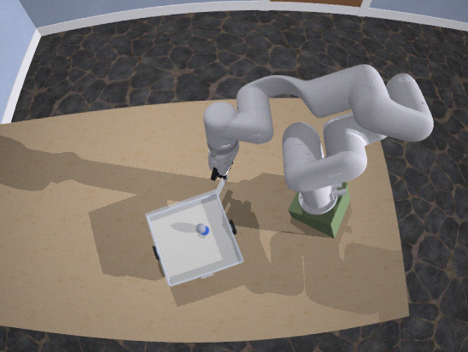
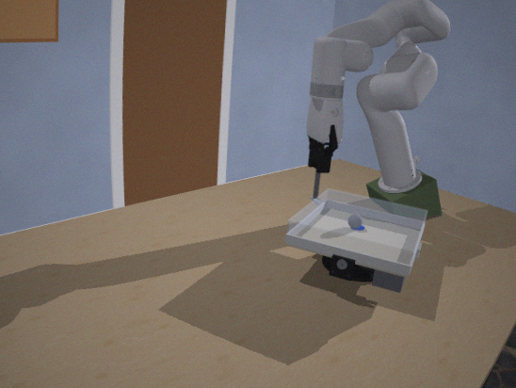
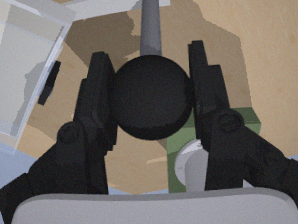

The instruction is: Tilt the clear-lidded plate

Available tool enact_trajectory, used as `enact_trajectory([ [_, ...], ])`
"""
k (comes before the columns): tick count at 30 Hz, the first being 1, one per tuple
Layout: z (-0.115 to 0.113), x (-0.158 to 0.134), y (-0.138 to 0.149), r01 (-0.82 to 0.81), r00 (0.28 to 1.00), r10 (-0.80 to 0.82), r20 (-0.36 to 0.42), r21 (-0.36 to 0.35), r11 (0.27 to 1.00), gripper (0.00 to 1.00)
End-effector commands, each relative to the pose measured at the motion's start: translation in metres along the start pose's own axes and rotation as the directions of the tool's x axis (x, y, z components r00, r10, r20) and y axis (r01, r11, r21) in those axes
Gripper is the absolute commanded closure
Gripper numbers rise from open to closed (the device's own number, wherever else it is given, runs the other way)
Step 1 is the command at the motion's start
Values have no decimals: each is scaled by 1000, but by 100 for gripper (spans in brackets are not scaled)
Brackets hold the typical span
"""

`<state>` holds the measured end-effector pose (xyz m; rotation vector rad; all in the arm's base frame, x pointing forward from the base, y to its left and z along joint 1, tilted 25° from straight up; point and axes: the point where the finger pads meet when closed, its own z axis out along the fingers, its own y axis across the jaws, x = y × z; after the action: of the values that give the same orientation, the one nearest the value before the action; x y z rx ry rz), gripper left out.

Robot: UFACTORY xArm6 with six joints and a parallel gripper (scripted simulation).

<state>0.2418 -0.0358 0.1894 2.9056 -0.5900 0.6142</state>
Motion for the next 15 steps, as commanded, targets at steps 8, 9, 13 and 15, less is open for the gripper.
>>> enact_trajectory([
  [8, -2, 1, -1, -1, 1000, 1, -6, 3, 1000, 100],
  [9, -2, 1, -1, -1, 1000, 1, -6, 3, 1000, 100],
  [13, -3, 1, -1, -1, 1000, 1, -6, 3, 1000, 100],
  [15, -3, 0, -1, -1, 1000, 1, -6, 3, 1000, 100],
])
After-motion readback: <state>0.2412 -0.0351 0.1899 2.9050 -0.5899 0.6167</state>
